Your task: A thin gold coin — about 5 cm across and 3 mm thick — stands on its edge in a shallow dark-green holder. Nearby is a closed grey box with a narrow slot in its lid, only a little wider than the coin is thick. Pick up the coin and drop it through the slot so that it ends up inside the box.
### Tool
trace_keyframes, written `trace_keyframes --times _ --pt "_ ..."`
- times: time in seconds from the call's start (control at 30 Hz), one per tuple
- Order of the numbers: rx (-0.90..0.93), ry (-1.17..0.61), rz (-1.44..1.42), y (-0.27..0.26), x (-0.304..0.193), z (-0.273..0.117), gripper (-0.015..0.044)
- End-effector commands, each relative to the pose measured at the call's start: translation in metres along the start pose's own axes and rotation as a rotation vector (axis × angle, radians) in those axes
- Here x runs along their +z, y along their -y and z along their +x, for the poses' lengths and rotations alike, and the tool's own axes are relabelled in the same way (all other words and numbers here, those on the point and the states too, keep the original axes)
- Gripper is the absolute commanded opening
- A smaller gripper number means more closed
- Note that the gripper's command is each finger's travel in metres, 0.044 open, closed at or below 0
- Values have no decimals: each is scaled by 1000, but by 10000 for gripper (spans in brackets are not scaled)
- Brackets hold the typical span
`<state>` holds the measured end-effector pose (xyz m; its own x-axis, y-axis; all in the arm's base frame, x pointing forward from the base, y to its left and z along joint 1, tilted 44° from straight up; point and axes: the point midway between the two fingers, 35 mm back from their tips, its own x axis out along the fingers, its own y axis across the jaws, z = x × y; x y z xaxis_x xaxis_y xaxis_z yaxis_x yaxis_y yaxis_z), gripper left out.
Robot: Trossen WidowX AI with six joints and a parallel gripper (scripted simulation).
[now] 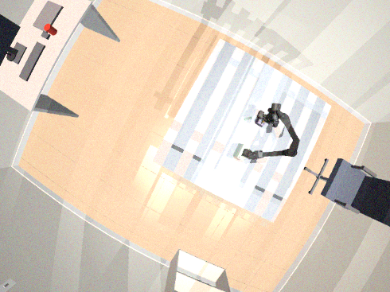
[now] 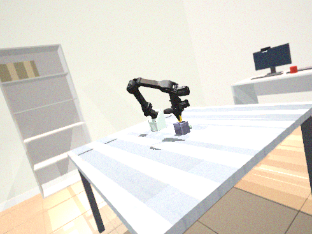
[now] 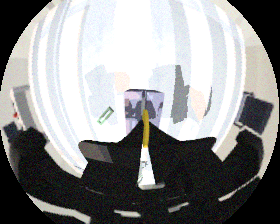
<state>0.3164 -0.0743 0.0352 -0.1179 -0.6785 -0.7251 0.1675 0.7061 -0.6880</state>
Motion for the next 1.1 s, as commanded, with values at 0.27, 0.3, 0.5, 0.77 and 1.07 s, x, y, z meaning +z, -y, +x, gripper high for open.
trace_keyframes --times 0.27,0.3,0.5,0.77,1.07 --pt "0 0 0 0 0 0 161" --pt "0 0 0 0 0 0 161" --pt "0 0 0 0 0 -1 187" --pt "0 0 -2 0 0 -20 397" --pt "-7 -6 -10 1 -4 -59 440"
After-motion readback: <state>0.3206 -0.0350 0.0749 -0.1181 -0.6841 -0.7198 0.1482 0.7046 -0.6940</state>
